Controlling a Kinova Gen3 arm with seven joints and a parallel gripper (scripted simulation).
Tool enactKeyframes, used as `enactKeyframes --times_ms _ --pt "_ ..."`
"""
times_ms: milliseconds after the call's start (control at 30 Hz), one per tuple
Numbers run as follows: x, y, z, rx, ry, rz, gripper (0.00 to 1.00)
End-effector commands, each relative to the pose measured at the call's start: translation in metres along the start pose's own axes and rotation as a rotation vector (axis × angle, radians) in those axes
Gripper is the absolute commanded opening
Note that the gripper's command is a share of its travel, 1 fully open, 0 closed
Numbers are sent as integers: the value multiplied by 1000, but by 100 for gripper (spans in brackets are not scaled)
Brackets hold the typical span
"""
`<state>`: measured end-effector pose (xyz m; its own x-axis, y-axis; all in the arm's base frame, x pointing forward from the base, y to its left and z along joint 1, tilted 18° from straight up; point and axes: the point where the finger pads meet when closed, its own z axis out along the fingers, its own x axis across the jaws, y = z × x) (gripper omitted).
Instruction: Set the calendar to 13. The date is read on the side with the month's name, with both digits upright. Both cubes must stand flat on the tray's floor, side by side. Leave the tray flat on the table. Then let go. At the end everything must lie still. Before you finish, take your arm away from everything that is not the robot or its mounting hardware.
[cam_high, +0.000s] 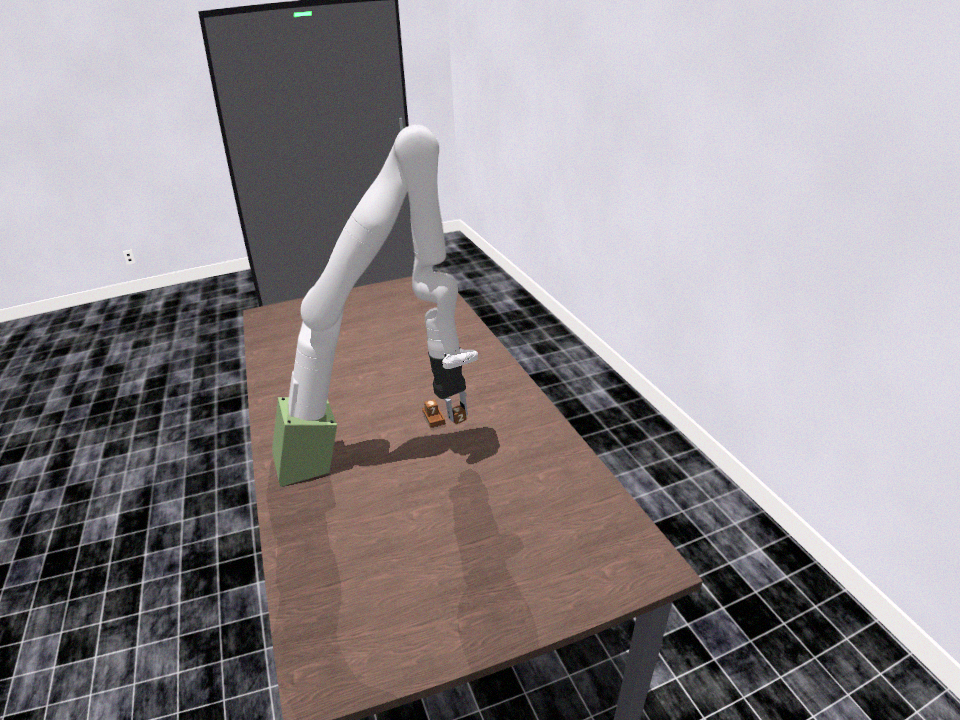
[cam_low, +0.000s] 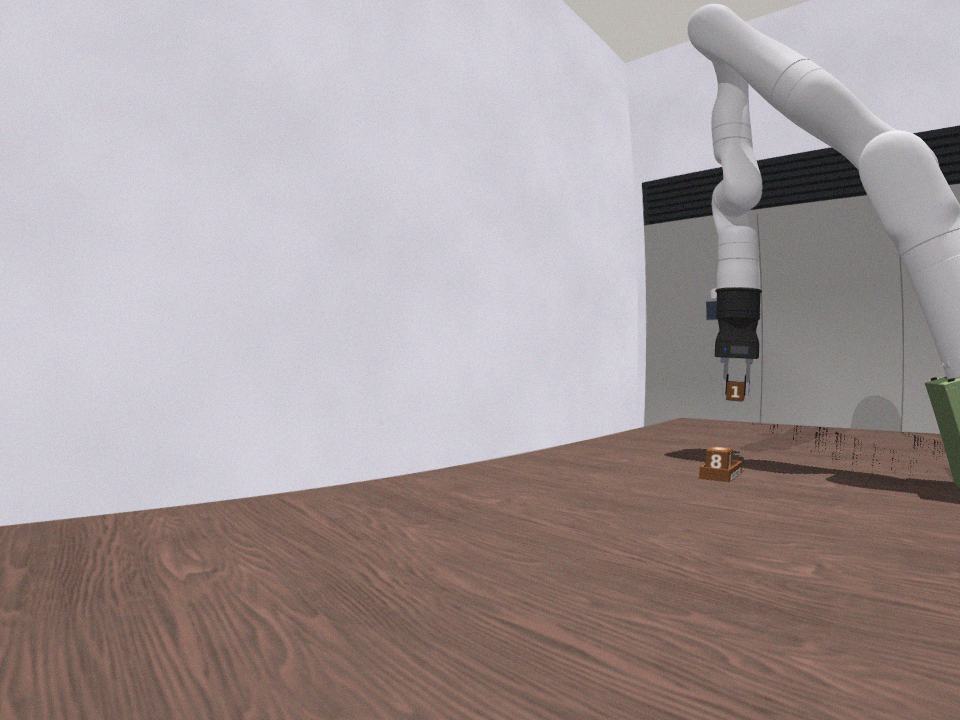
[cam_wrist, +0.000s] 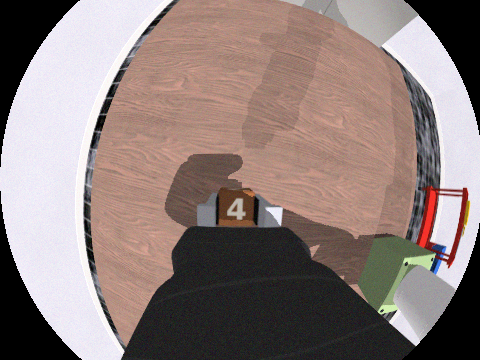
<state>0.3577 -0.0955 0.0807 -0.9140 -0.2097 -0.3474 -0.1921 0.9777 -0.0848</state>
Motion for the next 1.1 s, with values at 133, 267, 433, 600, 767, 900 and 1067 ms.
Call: enactKeyframes --times_ms 133,267,433,600,767,900,1067 --pt "-9 6 0 6 -15 -95 60" --pt "-14 8 0 9 -24 -174 60" --pt "-21 11 0 13 -34 -280 60" --pt "-26 14 -1 14 -41 -346 60" --pt "-33 19 -1 16 -52 -461 60" --pt "-39 25 -1 16 -61 -557 60" --pt "-45 33 -2 15 -72 -681 60"
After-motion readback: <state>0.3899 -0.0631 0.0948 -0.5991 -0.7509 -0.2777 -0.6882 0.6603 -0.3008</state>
